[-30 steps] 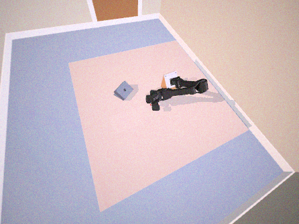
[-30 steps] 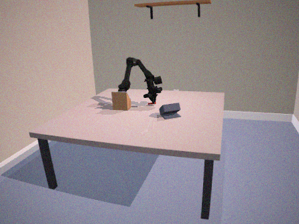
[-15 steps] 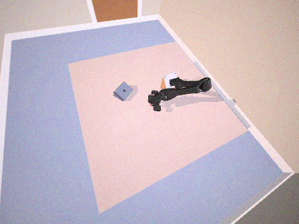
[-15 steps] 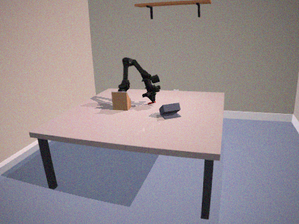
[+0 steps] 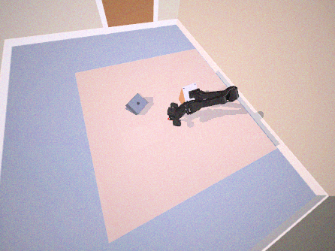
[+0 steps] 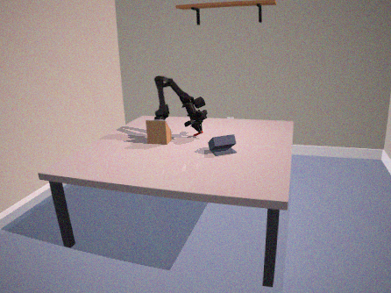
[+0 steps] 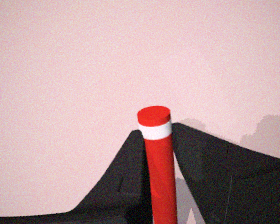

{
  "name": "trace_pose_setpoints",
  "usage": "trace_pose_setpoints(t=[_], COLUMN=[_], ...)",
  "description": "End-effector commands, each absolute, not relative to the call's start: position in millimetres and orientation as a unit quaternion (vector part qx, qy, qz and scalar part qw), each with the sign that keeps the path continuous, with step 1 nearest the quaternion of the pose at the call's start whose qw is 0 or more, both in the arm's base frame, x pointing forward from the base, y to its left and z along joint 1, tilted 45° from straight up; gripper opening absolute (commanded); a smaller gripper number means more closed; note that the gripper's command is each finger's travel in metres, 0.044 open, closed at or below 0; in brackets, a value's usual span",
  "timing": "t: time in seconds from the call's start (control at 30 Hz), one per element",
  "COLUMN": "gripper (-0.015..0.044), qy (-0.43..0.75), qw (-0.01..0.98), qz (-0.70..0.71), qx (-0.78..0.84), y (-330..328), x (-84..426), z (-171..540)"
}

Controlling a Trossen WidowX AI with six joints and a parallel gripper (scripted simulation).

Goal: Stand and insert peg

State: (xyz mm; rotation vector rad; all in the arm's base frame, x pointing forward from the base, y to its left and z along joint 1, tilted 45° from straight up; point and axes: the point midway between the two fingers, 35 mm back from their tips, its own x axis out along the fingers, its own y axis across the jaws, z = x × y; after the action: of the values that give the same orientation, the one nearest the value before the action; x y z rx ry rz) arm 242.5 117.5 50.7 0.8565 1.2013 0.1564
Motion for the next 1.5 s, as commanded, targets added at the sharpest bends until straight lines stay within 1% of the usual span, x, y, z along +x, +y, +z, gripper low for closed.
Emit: trace_pose_setpoints(t=[0.0, 1.47], gripper=[0.0050, 0.0050], qy=[0.535, 0.384], qw=[0.746, 0.833], qz=[0.064, -0.012], qx=[0.392, 0.399], y=[116, 114], x=[240, 214], z=[52, 67])
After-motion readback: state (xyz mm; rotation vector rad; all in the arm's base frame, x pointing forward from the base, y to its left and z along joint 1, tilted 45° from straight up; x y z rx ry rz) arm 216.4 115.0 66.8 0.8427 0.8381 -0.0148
